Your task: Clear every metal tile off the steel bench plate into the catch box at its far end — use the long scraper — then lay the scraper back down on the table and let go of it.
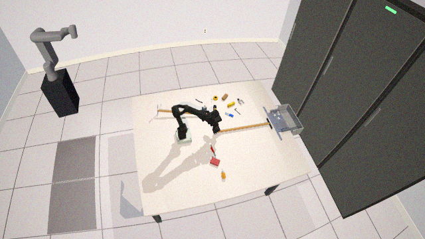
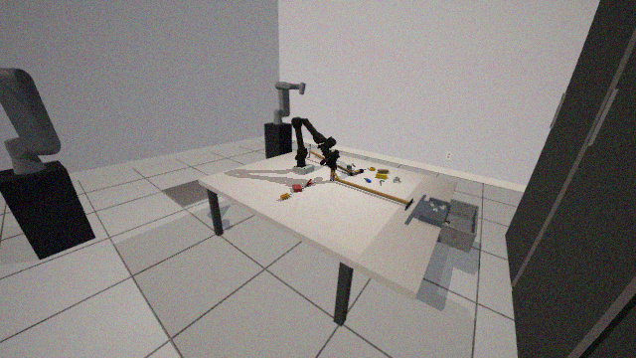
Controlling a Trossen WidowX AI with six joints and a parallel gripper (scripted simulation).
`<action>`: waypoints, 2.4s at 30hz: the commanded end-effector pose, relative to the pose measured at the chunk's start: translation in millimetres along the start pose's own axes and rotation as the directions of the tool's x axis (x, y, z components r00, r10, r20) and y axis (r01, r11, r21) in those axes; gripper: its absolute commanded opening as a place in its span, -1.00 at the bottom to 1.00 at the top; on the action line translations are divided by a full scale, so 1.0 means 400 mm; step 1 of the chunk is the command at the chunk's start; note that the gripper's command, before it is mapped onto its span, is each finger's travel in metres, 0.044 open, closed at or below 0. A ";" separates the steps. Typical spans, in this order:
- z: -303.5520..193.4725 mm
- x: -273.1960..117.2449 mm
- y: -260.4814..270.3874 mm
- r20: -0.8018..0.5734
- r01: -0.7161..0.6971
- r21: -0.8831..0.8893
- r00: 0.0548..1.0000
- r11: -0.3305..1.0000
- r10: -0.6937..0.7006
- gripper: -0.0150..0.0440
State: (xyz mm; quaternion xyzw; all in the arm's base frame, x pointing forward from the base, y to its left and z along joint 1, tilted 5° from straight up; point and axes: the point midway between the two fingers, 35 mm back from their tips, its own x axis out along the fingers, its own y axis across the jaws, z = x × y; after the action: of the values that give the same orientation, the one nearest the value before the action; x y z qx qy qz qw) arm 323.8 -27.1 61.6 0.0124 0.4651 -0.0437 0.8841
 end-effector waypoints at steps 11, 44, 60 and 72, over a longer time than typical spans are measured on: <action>-0.005 -0.007 0.047 0.004 -0.007 -0.008 1.000 1.000 0.007 -0.49; 0.044 0.021 0.100 0.010 -0.018 -0.018 1.000 1.000 0.018 -0.49; 0.093 0.059 0.108 0.015 -0.023 -0.023 1.000 0.999 0.023 -0.49; 0.123 0.082 0.109 0.017 -0.024 -0.025 1.000 0.999 0.025 -0.49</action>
State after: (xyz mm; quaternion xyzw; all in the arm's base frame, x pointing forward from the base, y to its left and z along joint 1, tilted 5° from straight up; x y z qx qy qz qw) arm 379.4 9.7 57.9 0.0068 0.4638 -0.0306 0.8854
